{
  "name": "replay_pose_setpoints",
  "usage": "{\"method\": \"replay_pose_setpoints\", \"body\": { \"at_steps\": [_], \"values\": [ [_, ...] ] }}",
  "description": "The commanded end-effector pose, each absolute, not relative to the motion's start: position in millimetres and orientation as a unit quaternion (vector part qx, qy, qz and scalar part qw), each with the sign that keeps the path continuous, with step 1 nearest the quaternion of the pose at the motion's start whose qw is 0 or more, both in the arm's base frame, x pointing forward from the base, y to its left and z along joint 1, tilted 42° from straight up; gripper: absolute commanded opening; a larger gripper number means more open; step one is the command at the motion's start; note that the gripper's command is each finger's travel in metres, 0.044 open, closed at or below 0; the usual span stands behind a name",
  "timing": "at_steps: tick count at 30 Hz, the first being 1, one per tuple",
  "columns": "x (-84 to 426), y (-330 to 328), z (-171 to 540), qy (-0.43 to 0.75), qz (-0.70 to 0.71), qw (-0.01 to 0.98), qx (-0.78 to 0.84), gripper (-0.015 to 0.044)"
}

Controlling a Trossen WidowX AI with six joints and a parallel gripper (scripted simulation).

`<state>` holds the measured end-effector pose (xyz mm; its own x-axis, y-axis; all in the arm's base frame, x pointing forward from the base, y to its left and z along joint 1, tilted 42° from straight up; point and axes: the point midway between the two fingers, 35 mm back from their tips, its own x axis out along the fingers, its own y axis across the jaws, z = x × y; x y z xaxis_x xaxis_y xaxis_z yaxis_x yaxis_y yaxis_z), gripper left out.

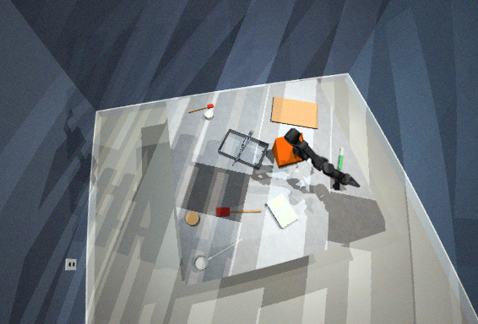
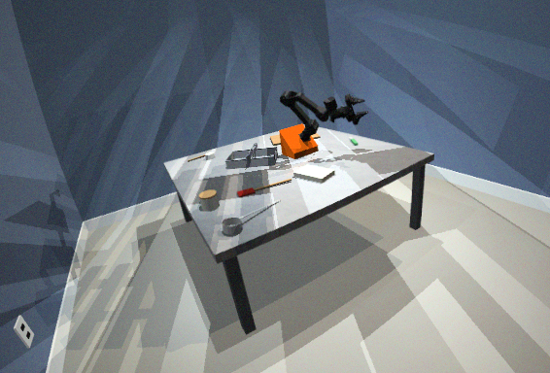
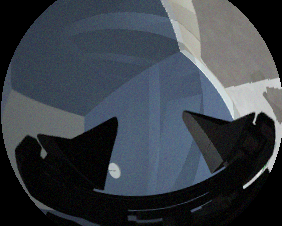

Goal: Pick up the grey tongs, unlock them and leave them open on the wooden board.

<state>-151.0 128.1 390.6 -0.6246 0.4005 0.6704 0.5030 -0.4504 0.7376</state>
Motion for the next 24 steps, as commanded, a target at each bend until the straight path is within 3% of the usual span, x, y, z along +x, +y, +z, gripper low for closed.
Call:
{"method": "replay_pose_setpoints", "body": {
  "at_steps": [1,7,16,24],
  "values": [
    [-150.7,128.7,390.6,-0.522,-0.734,0.033,-0.433,0.0426],
    [-146.0,154.5,389.5,-0.486,-0.752,-0.040,-0.443,0.0440],
    [-110.4,237.6,378.2,-0.381,-0.770,-0.271,-0.436,0.0440],
    [-44.0,299.9,359.9,-0.279,-0.743,-0.476,-0.378,0.0440]
  ]
}}
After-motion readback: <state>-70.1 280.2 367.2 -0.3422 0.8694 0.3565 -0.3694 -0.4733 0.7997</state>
